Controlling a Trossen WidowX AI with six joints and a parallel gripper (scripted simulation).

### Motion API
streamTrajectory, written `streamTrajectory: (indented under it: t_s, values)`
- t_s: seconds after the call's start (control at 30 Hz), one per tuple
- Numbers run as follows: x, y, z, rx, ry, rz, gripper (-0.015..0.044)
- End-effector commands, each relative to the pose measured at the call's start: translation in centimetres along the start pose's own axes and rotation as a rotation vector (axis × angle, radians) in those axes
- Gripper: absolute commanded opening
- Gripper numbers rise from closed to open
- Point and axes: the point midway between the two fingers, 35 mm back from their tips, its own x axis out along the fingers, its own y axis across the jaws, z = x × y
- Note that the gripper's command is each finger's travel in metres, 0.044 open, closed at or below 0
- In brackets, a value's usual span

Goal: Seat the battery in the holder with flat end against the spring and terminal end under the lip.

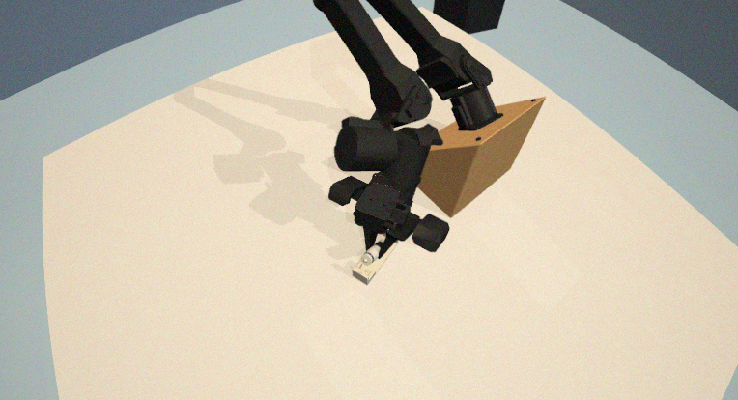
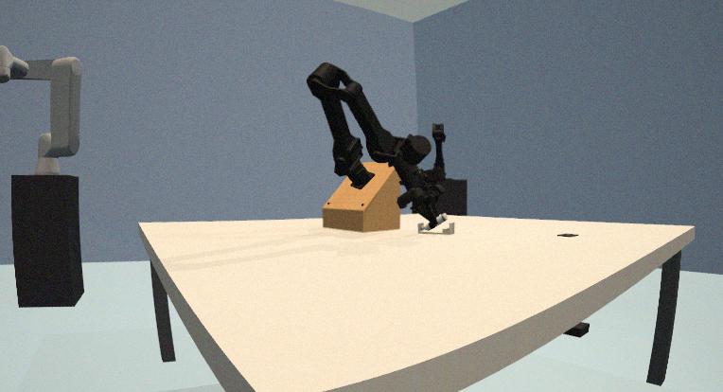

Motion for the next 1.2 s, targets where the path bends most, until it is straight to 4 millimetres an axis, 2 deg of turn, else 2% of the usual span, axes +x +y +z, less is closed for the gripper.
streamTrajectory:
  t_s: [0.0, 0.37, 1.17]
  values:
    - [-0.2, 0.2, -0.7, -0.008, 0.006, 0.005, 0.0058]
    - [-0.4, 0.2, -1.0, -0.008, 0.013, 0.008, 0.0058]
    - [0.7, 0.8, 0.0, 0.018, 0.106, 0.041, 0.0058]
